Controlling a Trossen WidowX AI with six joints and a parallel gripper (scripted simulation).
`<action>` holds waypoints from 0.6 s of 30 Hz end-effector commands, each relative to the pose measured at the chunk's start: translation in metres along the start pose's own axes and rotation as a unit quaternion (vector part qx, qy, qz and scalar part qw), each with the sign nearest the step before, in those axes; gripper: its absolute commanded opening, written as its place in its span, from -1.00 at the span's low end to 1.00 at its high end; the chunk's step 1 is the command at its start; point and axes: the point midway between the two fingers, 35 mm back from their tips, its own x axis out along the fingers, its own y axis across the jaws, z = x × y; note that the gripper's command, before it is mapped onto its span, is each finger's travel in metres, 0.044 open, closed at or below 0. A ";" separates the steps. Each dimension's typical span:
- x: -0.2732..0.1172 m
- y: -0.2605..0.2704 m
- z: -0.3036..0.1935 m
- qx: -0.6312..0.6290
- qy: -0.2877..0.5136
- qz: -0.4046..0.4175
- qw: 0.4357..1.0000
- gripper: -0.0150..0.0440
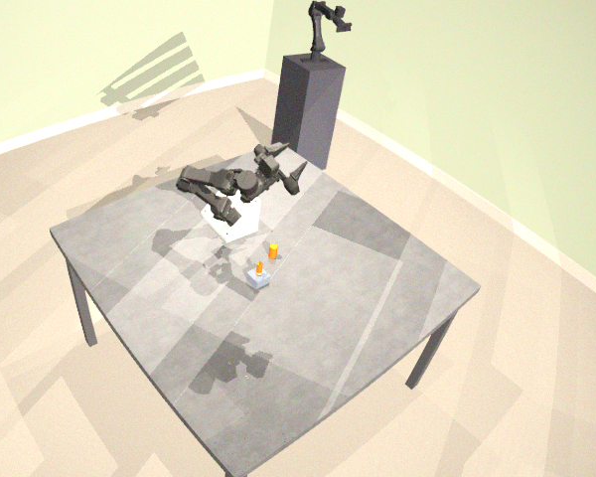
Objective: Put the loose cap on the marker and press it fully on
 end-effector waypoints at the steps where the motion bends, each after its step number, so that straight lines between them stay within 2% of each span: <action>1: 0.001 -0.001 -0.002 0.008 0.003 -0.003 1.000 0.78; 6: 0.024 -0.034 -0.067 0.219 0.075 -0.092 0.968 0.37; 11: 0.034 -0.056 -0.152 0.418 0.153 -0.218 0.868 0.37; 18: 0.015 -0.057 -0.268 0.580 0.229 -0.424 0.656 0.37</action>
